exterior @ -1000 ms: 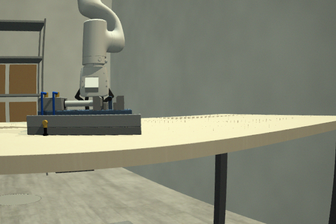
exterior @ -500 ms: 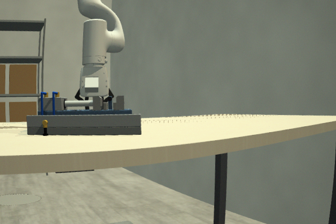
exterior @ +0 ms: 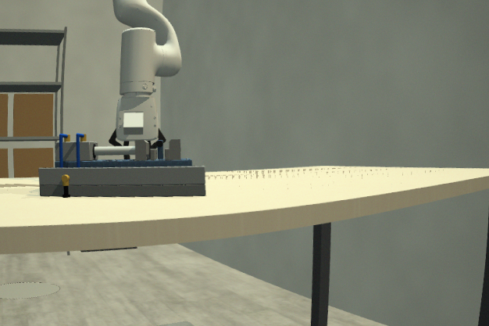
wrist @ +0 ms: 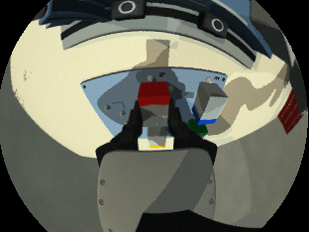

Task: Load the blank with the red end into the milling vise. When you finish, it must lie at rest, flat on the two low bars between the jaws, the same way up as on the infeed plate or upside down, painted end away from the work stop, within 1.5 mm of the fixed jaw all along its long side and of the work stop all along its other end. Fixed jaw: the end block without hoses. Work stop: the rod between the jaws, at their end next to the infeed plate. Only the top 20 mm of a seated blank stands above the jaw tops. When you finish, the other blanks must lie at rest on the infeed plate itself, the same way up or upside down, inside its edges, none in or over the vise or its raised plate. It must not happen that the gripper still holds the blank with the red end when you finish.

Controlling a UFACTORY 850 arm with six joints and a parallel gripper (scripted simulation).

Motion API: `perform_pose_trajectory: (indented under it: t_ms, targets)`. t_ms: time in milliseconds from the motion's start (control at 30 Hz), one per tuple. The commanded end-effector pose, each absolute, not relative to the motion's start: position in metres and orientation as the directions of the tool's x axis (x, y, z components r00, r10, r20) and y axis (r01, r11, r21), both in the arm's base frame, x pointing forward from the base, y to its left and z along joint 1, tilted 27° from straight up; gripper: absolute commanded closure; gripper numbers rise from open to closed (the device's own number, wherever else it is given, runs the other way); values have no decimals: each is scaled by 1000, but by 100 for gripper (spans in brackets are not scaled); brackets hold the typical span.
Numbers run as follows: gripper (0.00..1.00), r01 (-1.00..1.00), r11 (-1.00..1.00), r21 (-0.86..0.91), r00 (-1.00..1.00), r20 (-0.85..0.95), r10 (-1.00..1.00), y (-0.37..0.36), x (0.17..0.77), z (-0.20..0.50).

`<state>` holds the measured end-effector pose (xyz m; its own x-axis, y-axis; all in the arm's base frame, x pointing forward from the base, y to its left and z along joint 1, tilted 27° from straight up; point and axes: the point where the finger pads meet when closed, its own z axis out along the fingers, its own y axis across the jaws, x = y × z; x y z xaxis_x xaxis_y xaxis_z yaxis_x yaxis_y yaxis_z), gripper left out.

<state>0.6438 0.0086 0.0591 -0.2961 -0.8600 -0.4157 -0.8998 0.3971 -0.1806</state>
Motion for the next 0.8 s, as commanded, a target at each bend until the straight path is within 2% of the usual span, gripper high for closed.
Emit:
perform_pose_trajectory:
  t_ms: [0,767]
  targets:
    - [100,-899,397,-182,-296,-416,-860,8,644,60]
    - [100,-899,397,-182,-296,-416,-860,4,641,71]
